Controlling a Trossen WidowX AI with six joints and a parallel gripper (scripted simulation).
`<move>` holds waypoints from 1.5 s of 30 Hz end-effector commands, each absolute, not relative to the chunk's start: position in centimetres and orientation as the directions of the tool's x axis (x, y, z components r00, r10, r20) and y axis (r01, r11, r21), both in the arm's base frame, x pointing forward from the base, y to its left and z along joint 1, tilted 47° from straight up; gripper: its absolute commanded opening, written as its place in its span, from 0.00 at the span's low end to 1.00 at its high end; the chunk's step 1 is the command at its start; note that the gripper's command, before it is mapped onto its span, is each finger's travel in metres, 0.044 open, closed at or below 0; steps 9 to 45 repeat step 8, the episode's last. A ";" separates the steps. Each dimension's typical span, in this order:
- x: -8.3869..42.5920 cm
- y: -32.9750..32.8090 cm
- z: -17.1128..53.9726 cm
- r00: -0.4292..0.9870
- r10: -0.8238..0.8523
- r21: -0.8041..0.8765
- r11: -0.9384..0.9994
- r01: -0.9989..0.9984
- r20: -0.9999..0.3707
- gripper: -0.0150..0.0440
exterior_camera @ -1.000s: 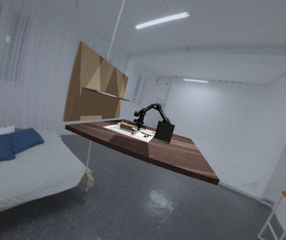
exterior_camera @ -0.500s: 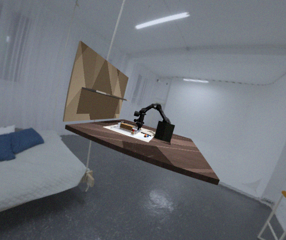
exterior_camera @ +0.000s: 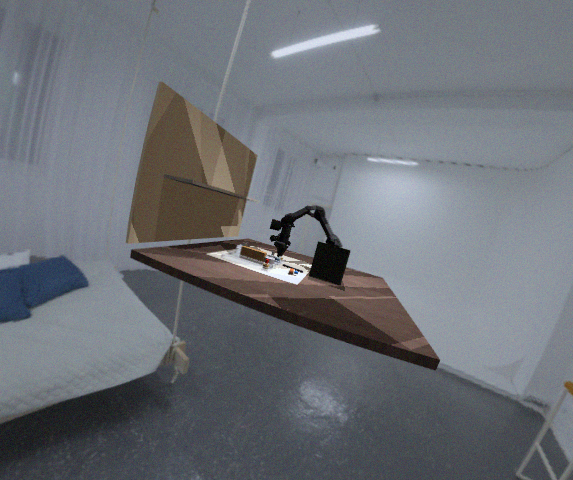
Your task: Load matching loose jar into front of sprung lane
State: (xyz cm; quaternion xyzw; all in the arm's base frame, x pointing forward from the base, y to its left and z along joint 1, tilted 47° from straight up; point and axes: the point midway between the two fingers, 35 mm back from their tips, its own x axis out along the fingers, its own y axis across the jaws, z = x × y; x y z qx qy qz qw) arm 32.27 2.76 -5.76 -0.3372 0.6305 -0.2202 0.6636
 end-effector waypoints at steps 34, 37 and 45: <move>28.6 2.3 -5.8 0.103 -0.715 -0.722 0.679 -0.132 -0.692 0.73; 28.6 2.3 -5.8 0.103 -0.715 -0.722 0.679 -0.132 -0.692 0.73; 28.6 2.3 -5.8 0.103 -0.715 -0.722 0.679 -0.132 -0.692 0.73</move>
